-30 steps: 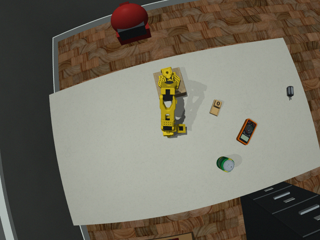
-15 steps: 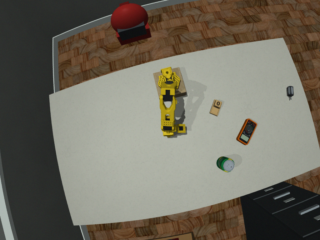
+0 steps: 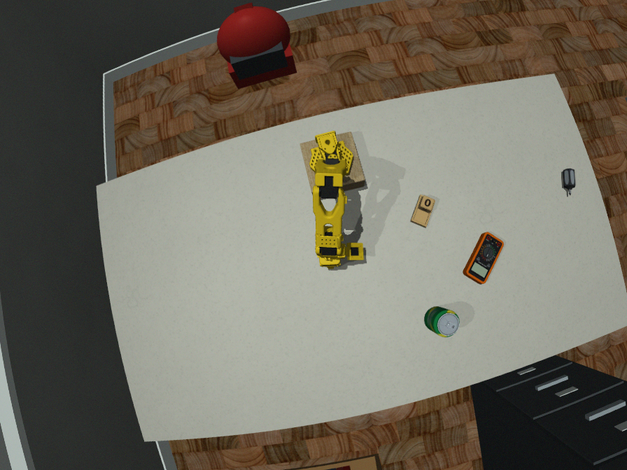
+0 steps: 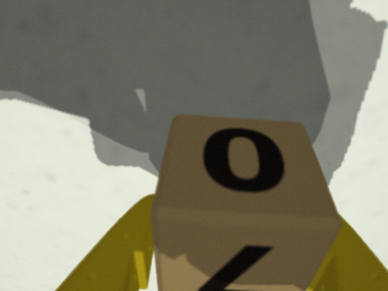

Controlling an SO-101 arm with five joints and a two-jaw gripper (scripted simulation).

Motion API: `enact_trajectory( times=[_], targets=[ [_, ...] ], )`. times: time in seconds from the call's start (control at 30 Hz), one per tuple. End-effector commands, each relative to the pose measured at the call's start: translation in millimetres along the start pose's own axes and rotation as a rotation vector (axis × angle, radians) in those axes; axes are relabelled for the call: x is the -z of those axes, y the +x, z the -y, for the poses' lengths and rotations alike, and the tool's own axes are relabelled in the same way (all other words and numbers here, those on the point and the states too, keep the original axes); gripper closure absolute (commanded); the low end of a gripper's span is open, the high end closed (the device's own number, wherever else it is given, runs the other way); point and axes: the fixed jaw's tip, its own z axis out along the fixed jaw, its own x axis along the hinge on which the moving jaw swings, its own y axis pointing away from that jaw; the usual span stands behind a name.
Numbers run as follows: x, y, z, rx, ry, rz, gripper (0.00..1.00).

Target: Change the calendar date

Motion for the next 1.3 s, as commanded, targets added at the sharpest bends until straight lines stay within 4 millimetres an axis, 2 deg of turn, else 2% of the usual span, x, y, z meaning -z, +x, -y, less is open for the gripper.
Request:
enact_trajectory(
  times=[0.0, 0.37, 1.0, 1.27],
  targets=[
    [-2.8, 1.4, -2.7, -0.003, -0.009, 0.002, 0.83],
    [-2.8, 1.4, -2.7, -0.003, -0.009, 0.002, 0.81],
    [-2.8, 1.4, -2.7, -0.003, -0.009, 0.002, 0.66],
    [-2.8, 1.4, -2.7, -0.003, -0.009, 0.002, 0.64]
  ],
)
